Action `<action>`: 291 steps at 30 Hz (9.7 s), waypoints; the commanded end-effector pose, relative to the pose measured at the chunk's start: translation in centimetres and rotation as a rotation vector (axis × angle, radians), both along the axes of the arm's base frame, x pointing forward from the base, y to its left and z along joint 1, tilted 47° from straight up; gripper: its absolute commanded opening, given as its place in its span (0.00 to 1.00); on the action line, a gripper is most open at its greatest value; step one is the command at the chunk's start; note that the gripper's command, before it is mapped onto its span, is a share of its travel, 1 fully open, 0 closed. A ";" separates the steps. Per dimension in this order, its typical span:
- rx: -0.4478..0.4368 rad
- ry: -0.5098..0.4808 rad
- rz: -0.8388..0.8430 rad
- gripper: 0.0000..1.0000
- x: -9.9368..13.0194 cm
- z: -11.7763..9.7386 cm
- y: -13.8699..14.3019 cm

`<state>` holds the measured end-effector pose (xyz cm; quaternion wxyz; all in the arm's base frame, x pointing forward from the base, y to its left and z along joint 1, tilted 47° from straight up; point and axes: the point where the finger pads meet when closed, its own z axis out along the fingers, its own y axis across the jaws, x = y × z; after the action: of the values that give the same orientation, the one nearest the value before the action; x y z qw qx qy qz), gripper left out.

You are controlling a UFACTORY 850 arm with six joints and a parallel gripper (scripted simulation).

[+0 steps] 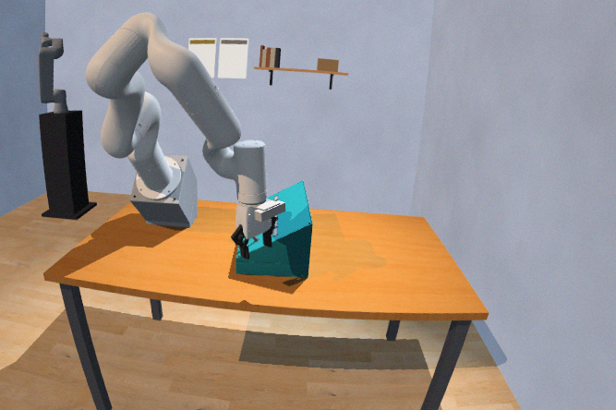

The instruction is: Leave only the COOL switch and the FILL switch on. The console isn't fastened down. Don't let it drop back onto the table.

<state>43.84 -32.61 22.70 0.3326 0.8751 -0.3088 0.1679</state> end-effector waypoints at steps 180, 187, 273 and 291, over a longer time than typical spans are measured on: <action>-0.262 0.228 0.812 0.77 -11.7 -33.0 43.2; -0.262 0.228 0.812 0.77 -11.7 -33.0 43.2; -0.262 0.228 0.812 1.00 -7.7 -34.9 36.9; -0.262 0.228 0.812 1.00 -7.7 -34.9 36.9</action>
<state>36.08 4.26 -12.21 0.3804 0.8888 0.1226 0.2243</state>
